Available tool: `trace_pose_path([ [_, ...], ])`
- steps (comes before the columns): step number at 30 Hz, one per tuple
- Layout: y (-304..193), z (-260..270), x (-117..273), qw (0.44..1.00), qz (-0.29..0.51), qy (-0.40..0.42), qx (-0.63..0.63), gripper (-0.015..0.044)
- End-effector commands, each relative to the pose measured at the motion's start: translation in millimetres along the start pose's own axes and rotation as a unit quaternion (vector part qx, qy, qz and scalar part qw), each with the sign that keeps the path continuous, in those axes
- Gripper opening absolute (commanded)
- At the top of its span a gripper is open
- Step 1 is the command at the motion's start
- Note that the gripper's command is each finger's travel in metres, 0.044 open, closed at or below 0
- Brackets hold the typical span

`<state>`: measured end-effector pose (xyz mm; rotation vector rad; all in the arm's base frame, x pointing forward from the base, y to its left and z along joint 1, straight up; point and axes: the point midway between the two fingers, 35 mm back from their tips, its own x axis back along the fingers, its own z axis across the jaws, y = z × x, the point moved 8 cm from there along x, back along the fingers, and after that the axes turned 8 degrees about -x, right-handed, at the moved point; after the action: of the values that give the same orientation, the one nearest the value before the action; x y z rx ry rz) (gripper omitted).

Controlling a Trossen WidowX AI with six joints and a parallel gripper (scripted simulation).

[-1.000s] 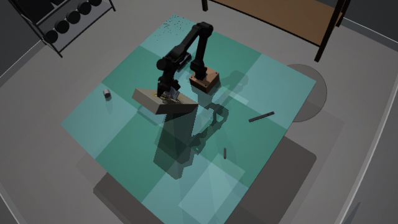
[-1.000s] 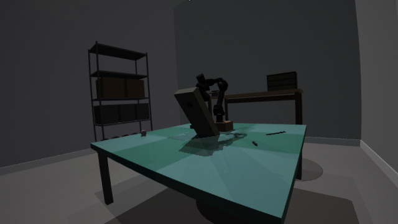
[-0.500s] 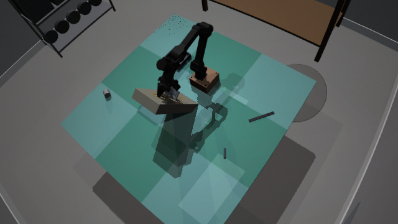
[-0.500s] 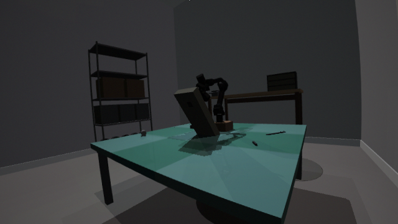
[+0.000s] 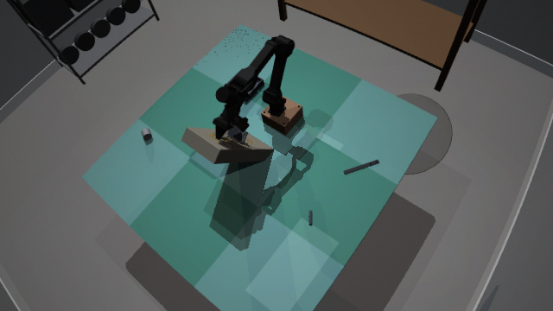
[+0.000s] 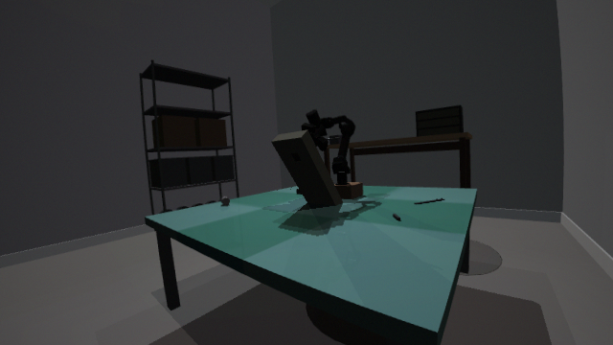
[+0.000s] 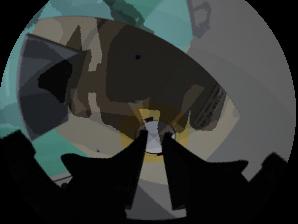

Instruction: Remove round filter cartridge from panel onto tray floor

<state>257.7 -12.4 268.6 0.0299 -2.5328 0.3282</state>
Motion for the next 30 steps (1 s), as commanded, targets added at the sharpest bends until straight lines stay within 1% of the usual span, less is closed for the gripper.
trace_pose_path([
  [1,0.5,-0.1,-5.4,0.997,-0.003,0.001,-0.075,0.0000],
  [8,0.5,-0.1,-5.9,0.981,-0.002,0.001,-0.196,0.0000],
  [15,0.5,-0.1,-6.1,0.949,-0.002,0.001,-0.314,0.0000],
  [22,0.5,-0.1,-6.4,0.904,-0.002,0.002,-0.427,0.0000],
  [30,0.5,-0.1,-6.6,0.836,-0.002,0.002,-0.549,0.0000],
])
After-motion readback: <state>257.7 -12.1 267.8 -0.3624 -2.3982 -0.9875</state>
